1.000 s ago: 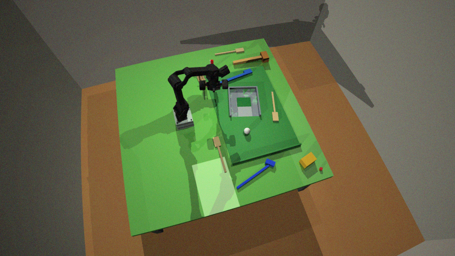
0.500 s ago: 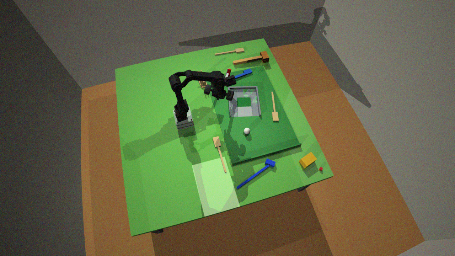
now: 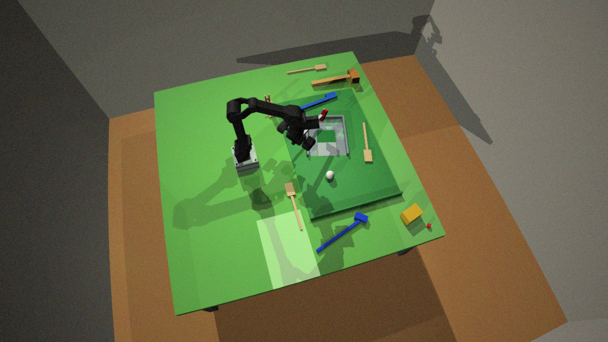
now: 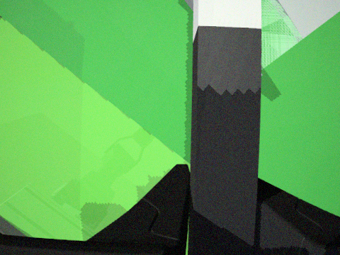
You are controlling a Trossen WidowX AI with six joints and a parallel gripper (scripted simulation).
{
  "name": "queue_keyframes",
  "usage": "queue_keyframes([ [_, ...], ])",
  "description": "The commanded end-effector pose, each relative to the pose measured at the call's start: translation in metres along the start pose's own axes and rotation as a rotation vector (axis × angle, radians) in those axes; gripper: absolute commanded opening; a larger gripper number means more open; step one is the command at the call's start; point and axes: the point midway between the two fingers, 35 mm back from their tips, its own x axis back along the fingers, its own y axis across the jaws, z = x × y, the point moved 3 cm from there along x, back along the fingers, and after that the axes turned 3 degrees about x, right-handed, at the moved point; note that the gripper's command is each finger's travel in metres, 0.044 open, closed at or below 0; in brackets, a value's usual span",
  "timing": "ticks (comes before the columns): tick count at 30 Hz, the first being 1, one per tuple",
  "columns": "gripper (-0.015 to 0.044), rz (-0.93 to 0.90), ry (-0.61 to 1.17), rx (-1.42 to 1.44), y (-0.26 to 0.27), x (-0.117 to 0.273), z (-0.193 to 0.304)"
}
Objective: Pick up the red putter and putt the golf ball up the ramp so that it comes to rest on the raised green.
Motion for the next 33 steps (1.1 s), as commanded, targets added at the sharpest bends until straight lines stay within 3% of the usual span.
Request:
queue_keyframes([
  [1, 0.0000, 0.017, 0.001, -0.079, -0.011, 0.005, 0.010],
  [33, 0.0000, 0.095, 0.086, -0.817, -0.062, 0.034, 0.148],
])
